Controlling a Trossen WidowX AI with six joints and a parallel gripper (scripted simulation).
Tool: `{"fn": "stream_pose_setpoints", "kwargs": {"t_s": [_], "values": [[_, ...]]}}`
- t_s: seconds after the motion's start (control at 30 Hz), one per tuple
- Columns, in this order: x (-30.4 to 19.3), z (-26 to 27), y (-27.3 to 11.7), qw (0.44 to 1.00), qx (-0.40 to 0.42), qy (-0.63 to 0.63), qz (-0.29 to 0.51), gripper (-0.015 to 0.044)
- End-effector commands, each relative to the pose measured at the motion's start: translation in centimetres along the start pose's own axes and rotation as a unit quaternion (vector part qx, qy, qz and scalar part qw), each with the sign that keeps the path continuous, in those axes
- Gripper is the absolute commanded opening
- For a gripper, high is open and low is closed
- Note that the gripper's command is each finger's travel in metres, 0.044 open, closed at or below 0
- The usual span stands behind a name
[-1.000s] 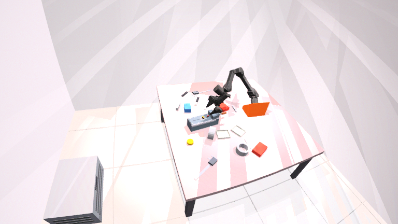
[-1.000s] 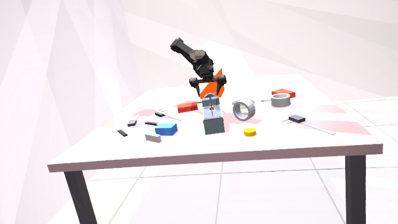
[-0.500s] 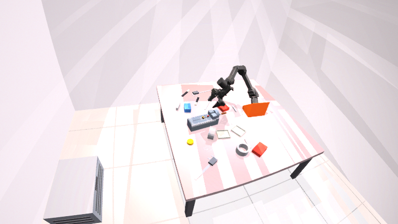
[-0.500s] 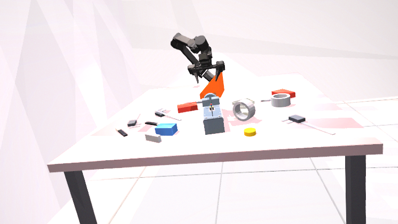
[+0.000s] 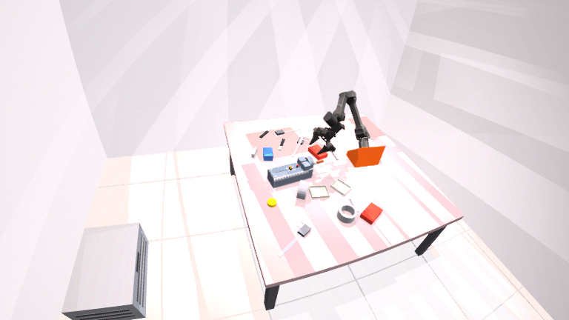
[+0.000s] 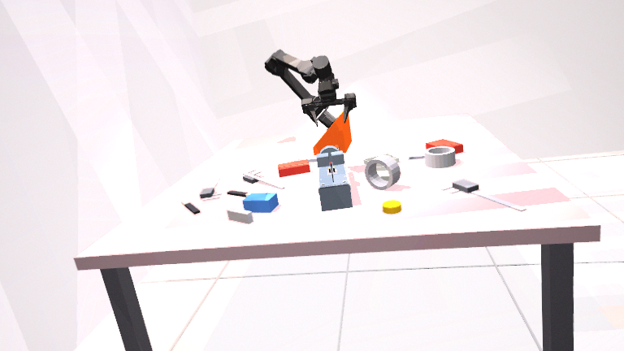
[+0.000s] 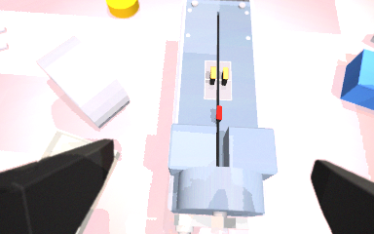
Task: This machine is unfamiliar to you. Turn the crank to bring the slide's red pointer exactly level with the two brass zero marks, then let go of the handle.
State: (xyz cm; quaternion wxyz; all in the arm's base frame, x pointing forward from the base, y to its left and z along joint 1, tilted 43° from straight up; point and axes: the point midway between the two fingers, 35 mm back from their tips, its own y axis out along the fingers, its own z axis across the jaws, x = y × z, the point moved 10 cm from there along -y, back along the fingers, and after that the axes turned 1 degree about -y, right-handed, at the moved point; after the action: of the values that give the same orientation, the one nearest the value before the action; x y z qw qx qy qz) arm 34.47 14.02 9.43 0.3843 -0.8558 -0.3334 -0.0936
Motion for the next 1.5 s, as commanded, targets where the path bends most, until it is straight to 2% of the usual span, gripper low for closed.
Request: {"fn": "stream_pose_setpoints", "kwargs": {"t_s": [0.0, 0.3, 0.73, 1.47], "values": [[-1.5, 0.1, -1.0, 1.000, 0.009, -0.005, -0.005, 0.0440], [-4.1, 0.3, -2.6, 1.000, 0.023, -0.013, -0.015, 0.0440], [-8.2, 0.5, 1.6, 1.000, 0.022, -0.014, -0.015, 0.0440], [-10.2, 0.6, 4.0, 1.000, 0.022, -0.014, -0.015, 0.0440]]}}
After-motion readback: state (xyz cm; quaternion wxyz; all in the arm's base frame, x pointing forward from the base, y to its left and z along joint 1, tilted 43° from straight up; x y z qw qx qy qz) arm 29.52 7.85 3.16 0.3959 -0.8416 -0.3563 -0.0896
